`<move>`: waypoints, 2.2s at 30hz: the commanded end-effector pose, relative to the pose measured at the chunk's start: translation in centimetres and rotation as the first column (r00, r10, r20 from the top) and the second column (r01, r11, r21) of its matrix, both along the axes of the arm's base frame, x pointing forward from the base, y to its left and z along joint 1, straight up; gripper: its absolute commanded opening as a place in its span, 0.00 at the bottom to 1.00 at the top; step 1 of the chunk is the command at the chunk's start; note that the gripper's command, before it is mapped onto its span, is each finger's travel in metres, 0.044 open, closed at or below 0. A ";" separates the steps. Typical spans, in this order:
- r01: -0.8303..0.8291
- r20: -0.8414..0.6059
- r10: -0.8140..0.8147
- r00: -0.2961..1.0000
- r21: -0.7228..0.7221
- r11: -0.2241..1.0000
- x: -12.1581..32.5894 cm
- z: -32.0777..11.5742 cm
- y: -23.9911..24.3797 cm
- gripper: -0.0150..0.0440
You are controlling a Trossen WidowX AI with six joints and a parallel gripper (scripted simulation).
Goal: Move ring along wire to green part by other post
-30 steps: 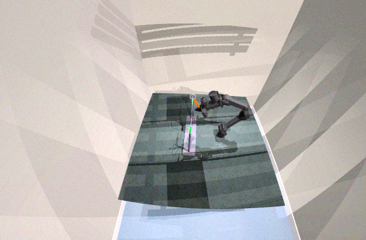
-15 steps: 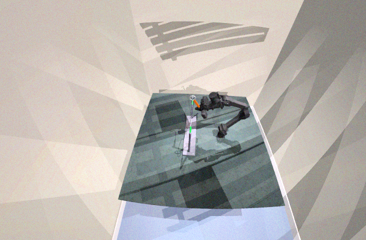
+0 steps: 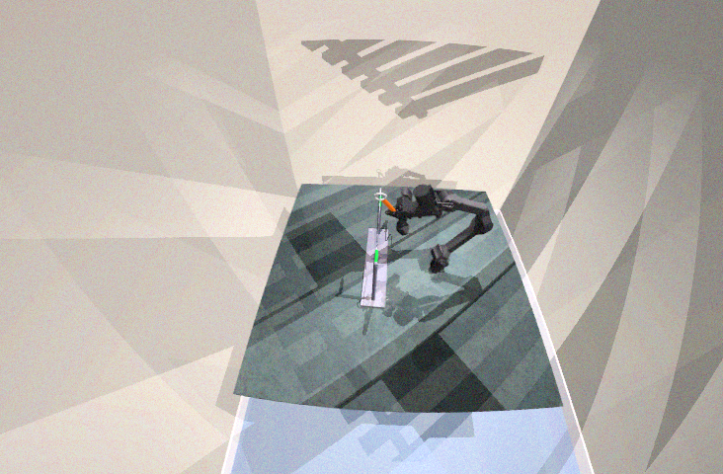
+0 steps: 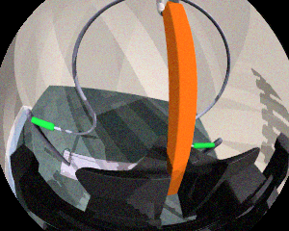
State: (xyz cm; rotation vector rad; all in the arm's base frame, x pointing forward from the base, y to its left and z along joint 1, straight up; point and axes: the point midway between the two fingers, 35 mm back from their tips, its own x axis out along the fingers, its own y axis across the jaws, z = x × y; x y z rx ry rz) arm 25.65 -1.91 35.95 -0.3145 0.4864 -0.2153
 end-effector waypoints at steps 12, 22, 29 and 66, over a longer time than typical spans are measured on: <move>0.009 -0.006 -0.010 1.000 -0.219 0.976 0.0 0.1 -0.6 0.00; 0.015 -0.006 -0.018 1.000 -0.357 0.934 0.0 0.4 -1.1 0.00; 0.018 -0.005 -0.023 1.000 -0.449 0.893 0.0 0.6 -1.3 0.00; 0.018 -0.002 -0.037 0.999 -0.837 0.547 -0.1 2.2 -2.3 0.00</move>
